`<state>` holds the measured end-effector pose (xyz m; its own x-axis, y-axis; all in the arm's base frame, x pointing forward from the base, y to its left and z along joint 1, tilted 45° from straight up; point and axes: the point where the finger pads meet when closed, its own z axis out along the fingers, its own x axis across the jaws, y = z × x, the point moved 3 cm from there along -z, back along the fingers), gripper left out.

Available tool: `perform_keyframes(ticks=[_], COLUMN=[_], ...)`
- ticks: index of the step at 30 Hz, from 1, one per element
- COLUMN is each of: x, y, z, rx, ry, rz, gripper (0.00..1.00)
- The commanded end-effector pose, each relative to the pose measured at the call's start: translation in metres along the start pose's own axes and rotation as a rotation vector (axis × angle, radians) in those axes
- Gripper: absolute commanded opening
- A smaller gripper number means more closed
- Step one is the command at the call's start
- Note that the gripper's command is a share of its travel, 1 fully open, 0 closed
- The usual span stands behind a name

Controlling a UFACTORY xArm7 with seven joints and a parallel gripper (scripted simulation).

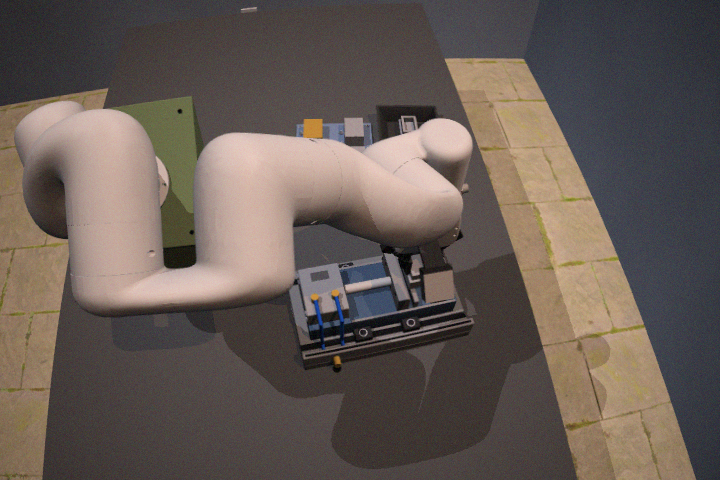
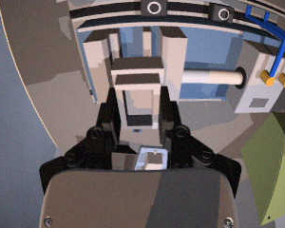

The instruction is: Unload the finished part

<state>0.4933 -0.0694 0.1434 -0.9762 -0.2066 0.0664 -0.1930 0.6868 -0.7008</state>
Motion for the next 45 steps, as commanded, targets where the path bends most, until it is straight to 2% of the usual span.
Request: perform_keyframes(ticks=[1, 16, 30, 34, 39, 41, 43, 45], x=[-0.001, -0.001, -0.004, -0.017, -0.042, -0.042, -0.056, -0.06], y=[0.0, 0.0, 0.003, 0.019, 0.054, 0.054, 0.08, 0.09], z=[-0.011, -0.029, -0.032, -0.034, -0.039, -0.039, -0.041, -0.041], rx=[-0.001, -0.001, 0.001, 0.007, 0.016, 0.016, 0.019, 0.02], ry=[-0.005, -0.005, -0.005, -0.007, -0.011, -0.011, -0.014, -0.015], rz=[0.0, 0.0, 0.002, 0.018, 0.047, 0.047, 0.066, 0.073], gripper=[0.0, 0.0, 0.0, 0.0, 0.0, 0.0, 0.0, 0.0])
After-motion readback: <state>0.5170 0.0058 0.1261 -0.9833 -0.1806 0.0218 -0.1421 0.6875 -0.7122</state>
